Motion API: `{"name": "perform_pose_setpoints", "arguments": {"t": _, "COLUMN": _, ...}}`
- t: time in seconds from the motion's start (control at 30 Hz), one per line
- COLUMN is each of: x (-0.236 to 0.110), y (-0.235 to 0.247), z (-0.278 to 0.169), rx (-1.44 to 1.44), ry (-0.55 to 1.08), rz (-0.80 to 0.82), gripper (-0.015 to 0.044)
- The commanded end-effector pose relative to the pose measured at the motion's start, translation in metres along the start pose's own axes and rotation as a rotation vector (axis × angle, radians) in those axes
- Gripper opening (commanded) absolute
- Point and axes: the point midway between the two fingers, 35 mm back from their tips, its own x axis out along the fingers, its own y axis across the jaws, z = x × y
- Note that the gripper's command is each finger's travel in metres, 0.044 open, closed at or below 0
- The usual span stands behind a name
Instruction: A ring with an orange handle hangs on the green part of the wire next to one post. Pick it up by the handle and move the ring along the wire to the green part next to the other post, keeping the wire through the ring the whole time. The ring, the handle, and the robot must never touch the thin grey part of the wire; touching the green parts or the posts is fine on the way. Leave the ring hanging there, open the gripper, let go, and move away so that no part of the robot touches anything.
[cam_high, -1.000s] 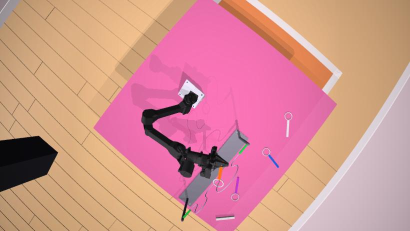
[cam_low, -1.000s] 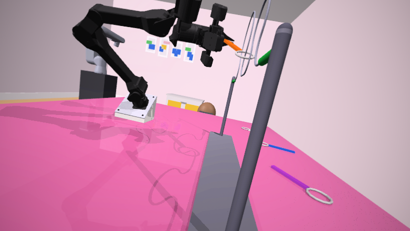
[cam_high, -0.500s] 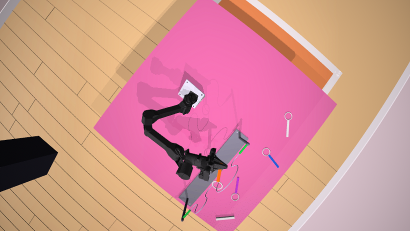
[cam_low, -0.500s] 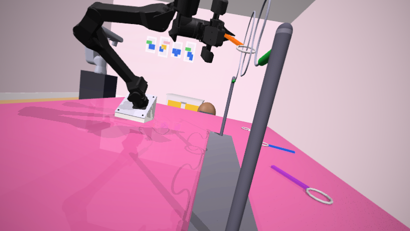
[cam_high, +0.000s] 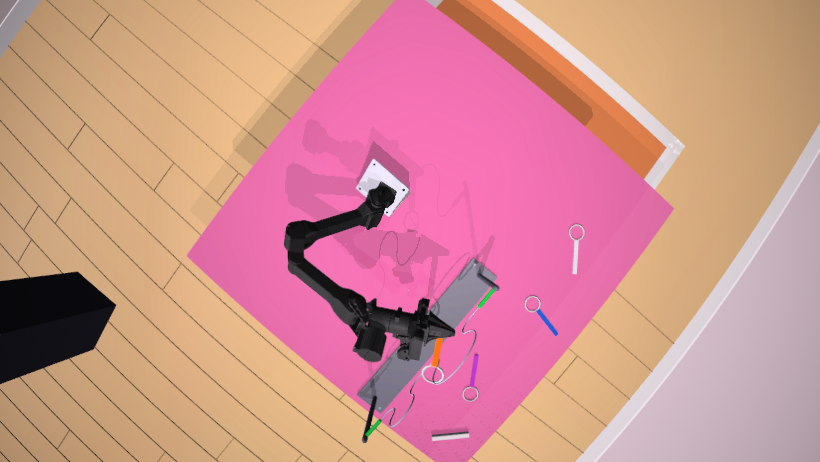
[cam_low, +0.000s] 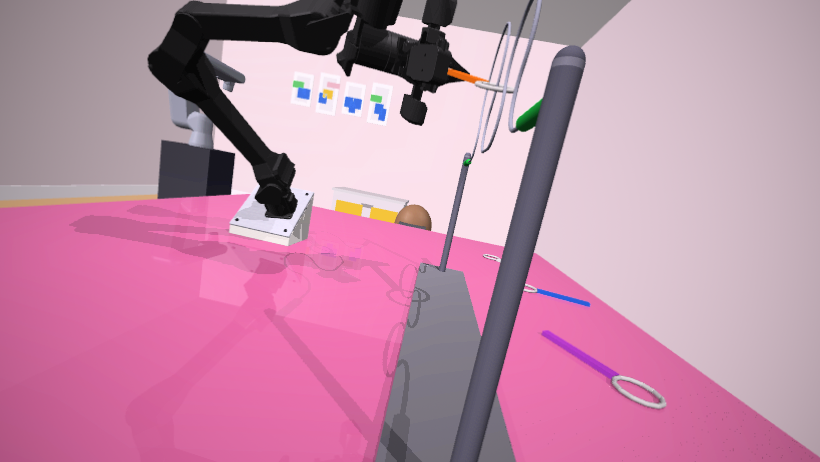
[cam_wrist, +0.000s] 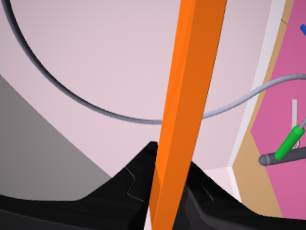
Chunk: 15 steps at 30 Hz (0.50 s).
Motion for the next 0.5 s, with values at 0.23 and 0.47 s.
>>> {"name": "perform_pose_setpoints", "arguments": {"t": 0.23, "x": 0.0027, "y": -0.0049, "z": -0.0001, "rx": -0.113, "ry": -0.01, "rz": -0.066, "gripper": -0.015}}
{"name": "perform_pose_setpoints", "arguments": {"t": 0.47, "x": 0.0029, "y": -0.0082, "z": 0.0003, "rx": -0.188, "ry": -0.019, "rz": -0.108, "gripper": -0.015}}
